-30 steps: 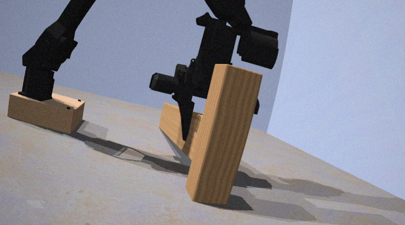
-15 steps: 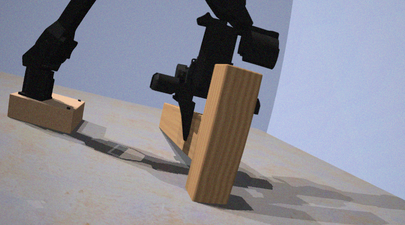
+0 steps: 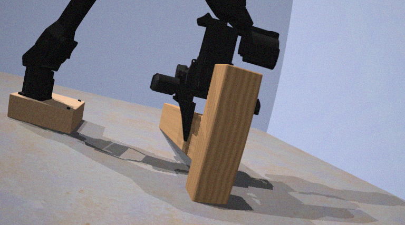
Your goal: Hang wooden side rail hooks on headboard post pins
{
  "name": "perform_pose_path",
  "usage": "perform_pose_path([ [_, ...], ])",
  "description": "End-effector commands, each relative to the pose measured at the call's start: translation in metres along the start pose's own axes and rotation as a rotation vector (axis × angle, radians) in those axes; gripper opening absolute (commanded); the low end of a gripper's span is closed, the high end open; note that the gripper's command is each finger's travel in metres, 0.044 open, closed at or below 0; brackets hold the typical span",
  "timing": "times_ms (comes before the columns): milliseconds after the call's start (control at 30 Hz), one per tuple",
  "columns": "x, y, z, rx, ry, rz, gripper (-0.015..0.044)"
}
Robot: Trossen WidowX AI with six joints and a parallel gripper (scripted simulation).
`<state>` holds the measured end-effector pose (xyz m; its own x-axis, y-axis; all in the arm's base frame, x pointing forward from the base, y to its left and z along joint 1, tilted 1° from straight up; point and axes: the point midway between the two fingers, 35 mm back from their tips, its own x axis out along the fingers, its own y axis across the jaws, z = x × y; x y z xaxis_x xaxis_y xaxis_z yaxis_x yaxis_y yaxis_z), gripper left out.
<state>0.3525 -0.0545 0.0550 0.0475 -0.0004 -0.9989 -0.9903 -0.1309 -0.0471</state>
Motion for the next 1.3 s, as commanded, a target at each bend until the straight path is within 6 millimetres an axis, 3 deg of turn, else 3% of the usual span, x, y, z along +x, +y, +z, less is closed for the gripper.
perform_pose_path([
  [0, 0.0, -0.0014, -0.001, 0.001, 0.004, -0.006, 0.0],
  [1267, 0.0064, -0.0014, -0.001, 0.001, 0.004, -0.006, 0.0],
])
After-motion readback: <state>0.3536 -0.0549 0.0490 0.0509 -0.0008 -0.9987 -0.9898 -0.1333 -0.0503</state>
